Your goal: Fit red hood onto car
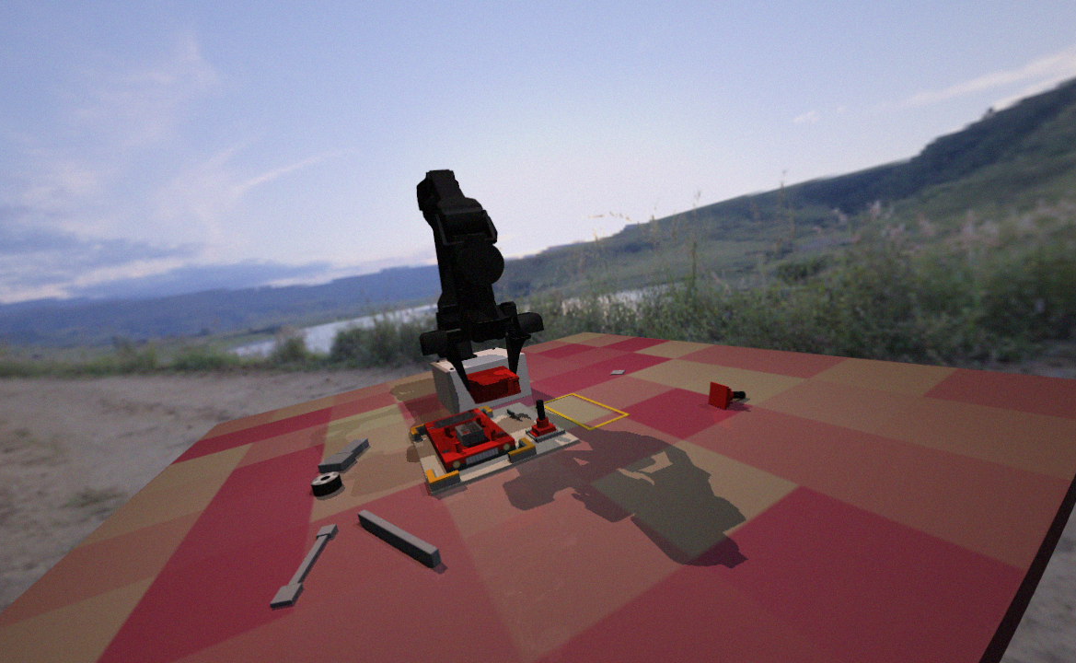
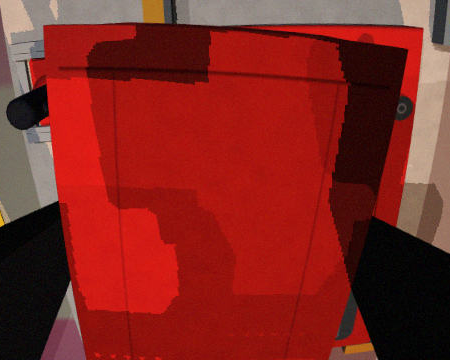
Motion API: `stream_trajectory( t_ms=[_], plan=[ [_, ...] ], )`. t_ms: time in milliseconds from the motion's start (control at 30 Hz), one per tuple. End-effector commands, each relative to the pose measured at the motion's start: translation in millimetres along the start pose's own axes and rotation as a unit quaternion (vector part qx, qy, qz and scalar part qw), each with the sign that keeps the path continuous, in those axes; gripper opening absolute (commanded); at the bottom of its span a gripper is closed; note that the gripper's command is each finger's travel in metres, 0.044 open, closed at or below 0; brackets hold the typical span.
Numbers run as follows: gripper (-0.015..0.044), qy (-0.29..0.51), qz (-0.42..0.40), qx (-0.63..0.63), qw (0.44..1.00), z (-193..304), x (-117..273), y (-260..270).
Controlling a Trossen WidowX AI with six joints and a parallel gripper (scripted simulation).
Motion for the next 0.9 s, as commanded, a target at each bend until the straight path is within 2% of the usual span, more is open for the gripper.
stream_trajectory(
  t_ms=[0, 300, 467, 733, 867],
  plan=[
    [0.0, -0.006, 0.002, 0.018, 1.0, 1, 3, -14],
    [0.0, -0.006, 0.003, 0.056, 0.998, 6, 3, -47],
    [0.0, -0.006, 0.002, 0.059, 0.998, 6, 0, -47],
    [0.0, -0.006, 0.003, 0.059, 0.998, 6, -42, -48],
    [0.0, -0.005, 0.003, 0.059, 0.998, 7, -47, -50]
  ],
)
Point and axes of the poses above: the point midway between the two fingers, 35 mm back from their tips, its own x axis back along the fingers, its own y axis across the jaws, z = x × y, the point moved 2 cm from there along x, back along the fingers, and after that the axes turned 3 degrees about -x, right-handed, at the moved point
